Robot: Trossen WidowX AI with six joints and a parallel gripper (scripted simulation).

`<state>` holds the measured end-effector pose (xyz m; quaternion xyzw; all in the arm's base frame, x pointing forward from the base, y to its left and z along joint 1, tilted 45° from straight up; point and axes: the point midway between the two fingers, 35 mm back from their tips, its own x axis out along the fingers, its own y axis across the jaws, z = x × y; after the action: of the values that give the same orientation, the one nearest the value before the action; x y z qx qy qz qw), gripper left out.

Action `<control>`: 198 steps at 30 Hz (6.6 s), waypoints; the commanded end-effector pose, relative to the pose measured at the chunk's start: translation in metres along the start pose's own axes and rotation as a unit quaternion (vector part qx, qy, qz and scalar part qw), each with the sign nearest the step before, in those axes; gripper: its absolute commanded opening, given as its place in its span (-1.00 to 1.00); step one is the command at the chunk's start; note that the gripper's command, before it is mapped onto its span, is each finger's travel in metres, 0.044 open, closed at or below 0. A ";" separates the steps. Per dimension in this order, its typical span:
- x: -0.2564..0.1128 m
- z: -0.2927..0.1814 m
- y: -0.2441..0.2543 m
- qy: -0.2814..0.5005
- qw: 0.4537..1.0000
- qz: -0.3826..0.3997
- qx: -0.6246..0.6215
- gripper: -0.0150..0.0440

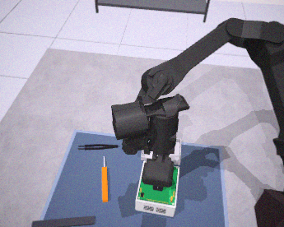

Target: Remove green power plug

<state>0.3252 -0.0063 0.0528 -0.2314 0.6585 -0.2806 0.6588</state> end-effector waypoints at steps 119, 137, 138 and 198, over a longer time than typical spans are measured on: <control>0.010 0.001 0.003 -0.018 1.000 -0.018 -0.001 -0.49; -0.011 0.001 0.010 -0.018 0.998 -0.053 0.000 -0.49; -0.011 0.001 0.008 -0.018 0.999 -0.042 0.000 -0.49; -0.024 0.000 0.006 -0.018 0.999 -0.028 -0.001 -0.49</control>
<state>0.3261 0.0030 0.0538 -0.2718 0.6393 -0.3290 0.6397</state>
